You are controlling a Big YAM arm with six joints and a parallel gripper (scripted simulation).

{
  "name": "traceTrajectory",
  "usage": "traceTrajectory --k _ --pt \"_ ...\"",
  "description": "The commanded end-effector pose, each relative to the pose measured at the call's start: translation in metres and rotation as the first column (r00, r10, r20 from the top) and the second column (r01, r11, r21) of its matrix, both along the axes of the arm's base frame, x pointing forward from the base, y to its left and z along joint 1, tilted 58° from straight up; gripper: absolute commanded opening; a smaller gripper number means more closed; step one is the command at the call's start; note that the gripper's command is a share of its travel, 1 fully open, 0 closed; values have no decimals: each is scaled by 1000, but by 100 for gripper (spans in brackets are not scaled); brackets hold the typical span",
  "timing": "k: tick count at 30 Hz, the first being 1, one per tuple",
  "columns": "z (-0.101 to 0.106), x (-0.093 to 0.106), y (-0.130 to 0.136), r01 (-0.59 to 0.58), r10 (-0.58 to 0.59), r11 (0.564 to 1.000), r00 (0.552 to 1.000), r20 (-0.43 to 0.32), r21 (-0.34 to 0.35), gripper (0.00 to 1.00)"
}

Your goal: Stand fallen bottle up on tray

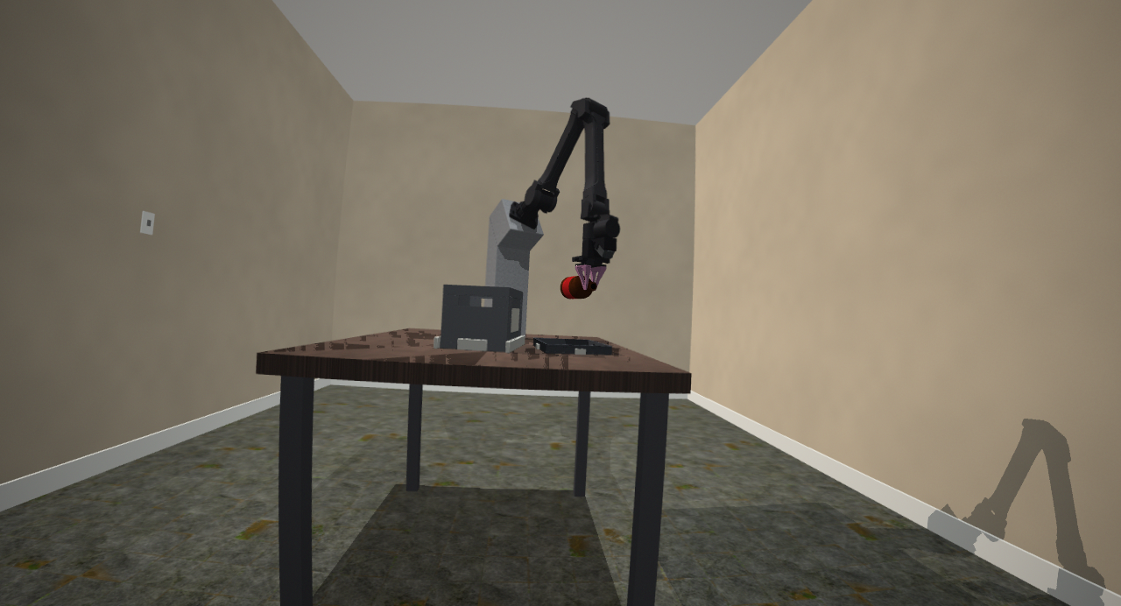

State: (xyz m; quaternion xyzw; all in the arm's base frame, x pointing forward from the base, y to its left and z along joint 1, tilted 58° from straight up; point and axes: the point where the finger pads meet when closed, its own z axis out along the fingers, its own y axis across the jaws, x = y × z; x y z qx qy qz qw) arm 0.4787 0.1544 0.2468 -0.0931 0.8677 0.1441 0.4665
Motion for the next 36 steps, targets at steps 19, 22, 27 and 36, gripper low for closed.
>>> traceTrajectory --k 19,22,27,36 --pt "7 -6 -9 54 -53 997 998 -17 62 0" --pt "7 -6 -9 54 -53 997 998 -17 62 0" --pt "7 -6 -9 54 -53 997 998 -17 62 0" --pt "7 -6 -9 54 -53 997 998 -16 62 0"
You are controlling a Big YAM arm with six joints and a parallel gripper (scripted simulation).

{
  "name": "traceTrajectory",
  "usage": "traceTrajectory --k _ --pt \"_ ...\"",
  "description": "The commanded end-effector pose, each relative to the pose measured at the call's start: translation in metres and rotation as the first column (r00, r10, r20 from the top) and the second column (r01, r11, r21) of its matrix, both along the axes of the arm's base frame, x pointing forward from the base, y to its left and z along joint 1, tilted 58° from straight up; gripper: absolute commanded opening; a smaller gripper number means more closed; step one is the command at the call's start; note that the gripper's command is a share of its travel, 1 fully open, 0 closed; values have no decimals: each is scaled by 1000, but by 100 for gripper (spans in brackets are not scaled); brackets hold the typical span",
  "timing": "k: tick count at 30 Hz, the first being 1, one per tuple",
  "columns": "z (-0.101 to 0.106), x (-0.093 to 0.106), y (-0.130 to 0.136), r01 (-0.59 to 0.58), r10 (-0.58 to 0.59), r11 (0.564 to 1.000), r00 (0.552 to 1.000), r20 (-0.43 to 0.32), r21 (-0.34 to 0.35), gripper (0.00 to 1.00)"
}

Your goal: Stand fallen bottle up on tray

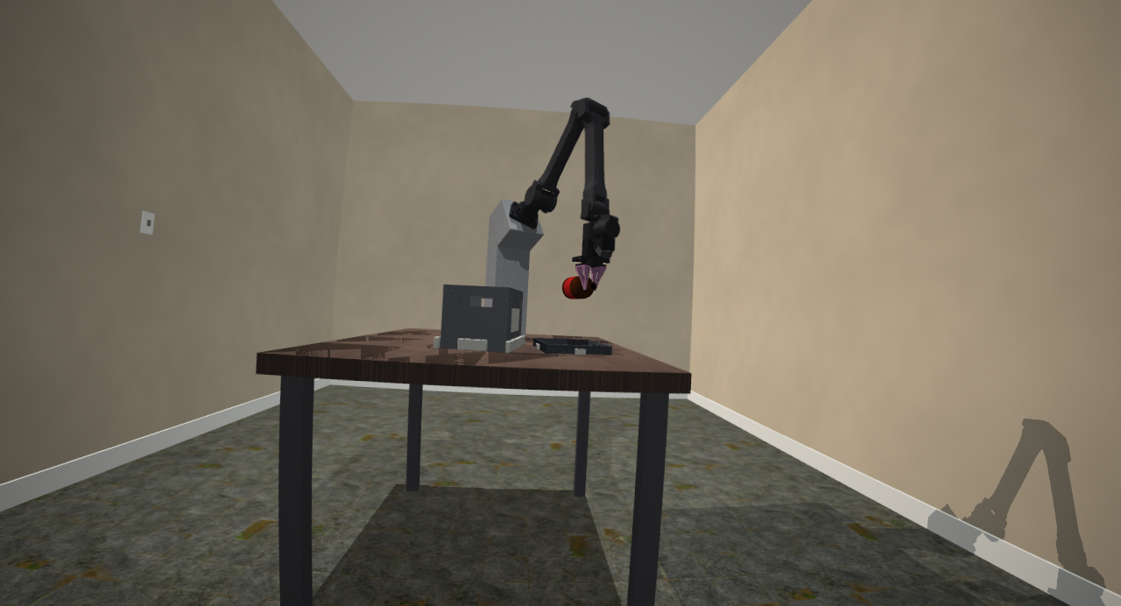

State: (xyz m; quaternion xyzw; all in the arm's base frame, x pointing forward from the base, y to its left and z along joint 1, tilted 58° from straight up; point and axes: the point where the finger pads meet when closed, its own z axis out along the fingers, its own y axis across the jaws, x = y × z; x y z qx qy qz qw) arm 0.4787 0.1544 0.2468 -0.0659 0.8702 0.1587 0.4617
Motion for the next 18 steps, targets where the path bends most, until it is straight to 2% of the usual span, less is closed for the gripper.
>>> traceTrajectory --k 1,13,18 --pt "7 -6 -8 21 -21 1000 1000 6 13 0" --pt "7 -6 -9 29 -29 999 1000 1 25 0" --pt "7 -6 -9 57 -56 996 998 -19 67 0"
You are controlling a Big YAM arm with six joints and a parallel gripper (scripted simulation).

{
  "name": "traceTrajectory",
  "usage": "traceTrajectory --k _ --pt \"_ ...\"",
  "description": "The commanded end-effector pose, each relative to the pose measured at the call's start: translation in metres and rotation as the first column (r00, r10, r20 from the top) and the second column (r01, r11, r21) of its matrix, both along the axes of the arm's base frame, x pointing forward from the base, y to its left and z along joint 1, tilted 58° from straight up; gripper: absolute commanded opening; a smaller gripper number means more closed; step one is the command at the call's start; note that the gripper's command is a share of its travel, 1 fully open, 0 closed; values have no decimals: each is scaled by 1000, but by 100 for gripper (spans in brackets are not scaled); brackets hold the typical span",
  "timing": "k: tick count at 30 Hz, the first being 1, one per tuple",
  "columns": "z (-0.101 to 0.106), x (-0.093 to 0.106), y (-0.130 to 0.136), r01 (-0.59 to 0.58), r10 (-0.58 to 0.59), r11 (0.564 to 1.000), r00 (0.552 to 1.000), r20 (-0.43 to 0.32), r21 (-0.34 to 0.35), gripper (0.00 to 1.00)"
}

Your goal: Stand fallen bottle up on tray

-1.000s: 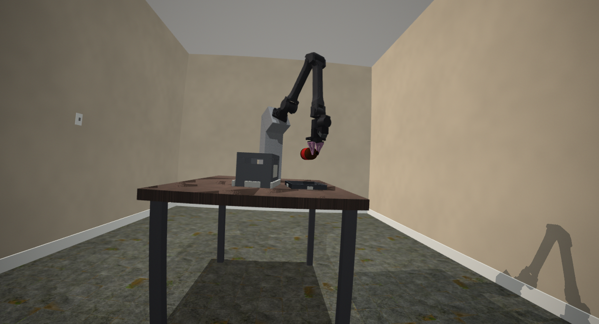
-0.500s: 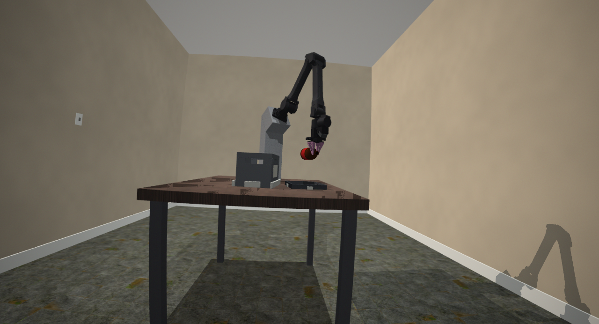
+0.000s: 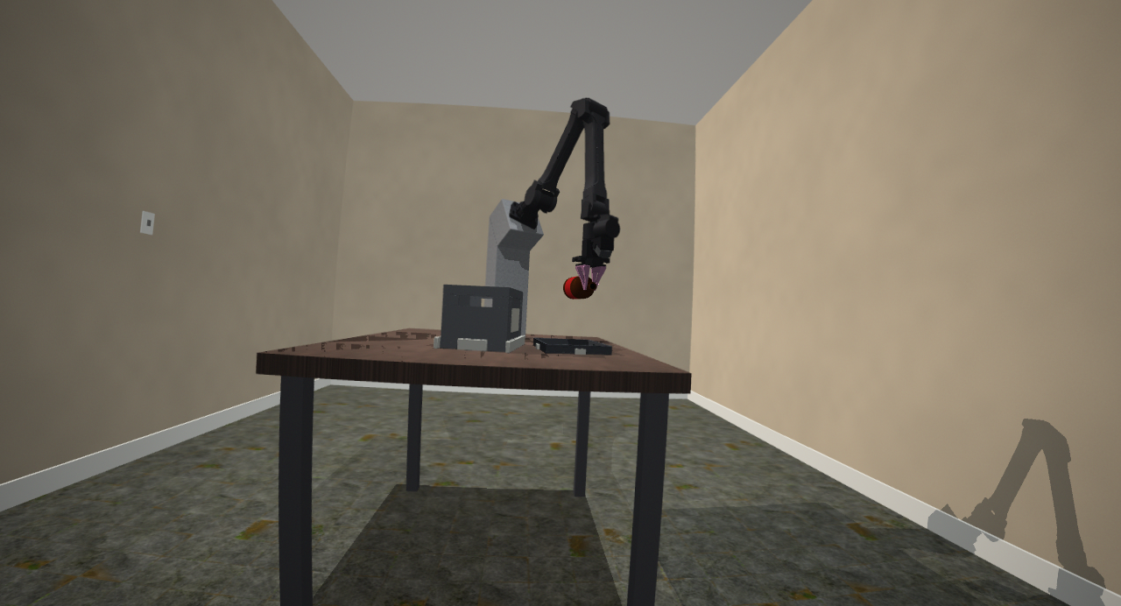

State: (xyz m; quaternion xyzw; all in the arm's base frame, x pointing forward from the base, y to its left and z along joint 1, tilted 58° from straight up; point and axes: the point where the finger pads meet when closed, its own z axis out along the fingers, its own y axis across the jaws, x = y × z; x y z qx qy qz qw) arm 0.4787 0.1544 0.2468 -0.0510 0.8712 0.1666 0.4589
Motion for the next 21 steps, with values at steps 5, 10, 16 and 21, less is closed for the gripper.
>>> traceTrajectory --k 5,10,16,21 --pt "7 -6 -8 80 -77 992 996 -36 101 0" --pt "7 -6 -8 120 -111 981 992 -64 155 0" --pt "7 -6 -8 138 -126 974 989 -78 179 0" --pt "7 -6 -8 144 -130 972 988 -82 186 0"
